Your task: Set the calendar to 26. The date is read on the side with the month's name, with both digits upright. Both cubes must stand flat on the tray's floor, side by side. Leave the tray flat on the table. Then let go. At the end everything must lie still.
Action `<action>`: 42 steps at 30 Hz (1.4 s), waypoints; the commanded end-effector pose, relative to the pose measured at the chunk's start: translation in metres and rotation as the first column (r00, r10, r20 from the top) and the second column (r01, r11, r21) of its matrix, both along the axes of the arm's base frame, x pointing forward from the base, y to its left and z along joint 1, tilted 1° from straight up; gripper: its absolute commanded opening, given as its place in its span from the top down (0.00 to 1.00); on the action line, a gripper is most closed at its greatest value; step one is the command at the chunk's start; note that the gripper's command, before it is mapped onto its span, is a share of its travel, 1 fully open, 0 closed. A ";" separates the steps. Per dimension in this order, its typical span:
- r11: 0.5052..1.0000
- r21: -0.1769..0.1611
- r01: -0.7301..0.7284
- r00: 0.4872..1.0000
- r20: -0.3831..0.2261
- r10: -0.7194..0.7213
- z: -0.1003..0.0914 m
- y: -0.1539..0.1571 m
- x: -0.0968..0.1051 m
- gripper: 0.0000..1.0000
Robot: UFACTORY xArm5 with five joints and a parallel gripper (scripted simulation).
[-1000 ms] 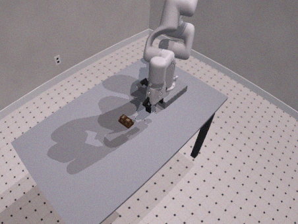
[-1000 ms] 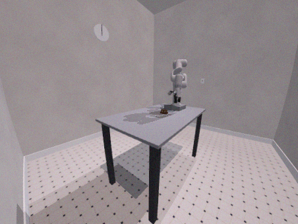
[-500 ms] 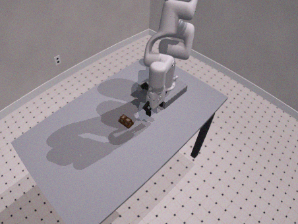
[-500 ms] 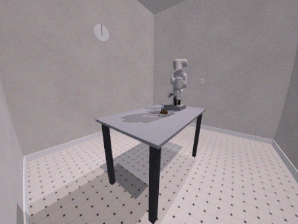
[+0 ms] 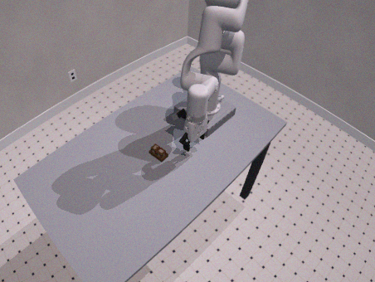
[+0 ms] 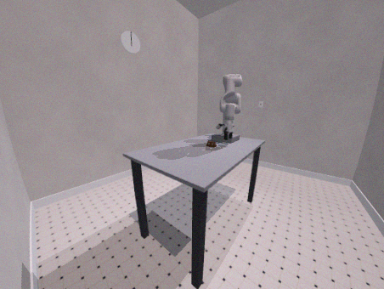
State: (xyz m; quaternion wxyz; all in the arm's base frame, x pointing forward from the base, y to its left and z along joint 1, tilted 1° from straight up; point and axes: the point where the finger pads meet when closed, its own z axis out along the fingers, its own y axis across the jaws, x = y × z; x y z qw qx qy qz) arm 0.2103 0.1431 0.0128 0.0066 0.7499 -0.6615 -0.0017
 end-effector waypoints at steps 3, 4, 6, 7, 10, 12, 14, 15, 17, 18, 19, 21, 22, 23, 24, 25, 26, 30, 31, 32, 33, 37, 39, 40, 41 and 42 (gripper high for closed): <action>1.000 0.001 0.000 1.000 0.002 0.000 -0.003 0.001 0.001 0.00; 1.000 0.001 0.000 1.000 0.002 0.000 -0.003 0.001 0.001 0.00; 1.000 0.001 0.000 1.000 0.002 0.000 -0.005 0.001 0.001 0.00; 1.000 0.001 0.000 1.000 0.002 0.000 -0.005 0.001 0.001 0.00; 1.000 0.001 0.000 1.000 0.002 0.000 -0.006 0.001 0.001 0.00; 1.000 0.001 0.000 1.000 0.002 0.000 -0.007 0.001 0.001 0.00; 1.000 0.001 0.000 1.000 0.002 0.000 -0.007 0.001 0.001 0.00; 1.000 0.001 0.000 1.000 0.002 0.000 -0.007 0.001 0.001 0.00; 1.000 0.001 0.000 1.000 0.002 0.000 -0.007 0.001 0.001 0.00; 1.000 0.001 0.000 1.000 0.002 0.000 -0.007 0.001 0.001 0.00; 1.000 0.001 0.000 1.000 0.002 0.000 -0.007 0.001 0.001 0.00; 1.000 0.001 0.000 1.000 0.002 0.000 -0.007 0.001 0.001 0.00; 1.000 0.001 0.000 1.000 0.002 0.000 -0.007 0.001 0.001 0.00; 1.000 0.001 0.000 1.000 0.002 0.000 -0.007 0.001 0.001 0.00; 1.000 0.001 0.000 1.000 0.002 0.000 -0.007 0.001 0.001 0.00; 1.000 0.001 0.000 1.000 0.002 0.000 -0.007 0.001 0.001 0.00; 1.000 0.001 0.000 1.000 0.002 0.000 -0.007 0.001 0.001 0.00; 1.000 0.001 0.000 1.000 0.002 0.000 -0.007 0.001 0.001 0.00; 1.000 0.001 0.000 1.000 0.002 0.000 -0.007 0.001 0.001 0.00; 1.000 0.001 0.000 1.000 0.002 0.000 -0.007 0.001 0.001 0.00; 1.000 0.001 0.000 1.000 0.002 0.000 -0.007 0.001 0.001 0.00; 1.000 0.001 0.000 1.000 0.002 0.000 -0.007 0.001 0.001 0.00; 1.000 0.001 0.000 1.000 0.002 0.000 -0.007 0.001 0.001 0.00; 1.000 0.001 0.000 1.000 0.002 0.000 -0.007 0.001 0.001 0.00; 1.000 0.001 0.000 1.000 0.002 0.000 -0.007 0.001 0.001 0.00; 1.000 0.001 0.000 1.000 0.002 0.000 -0.007 0.001 0.001 0.00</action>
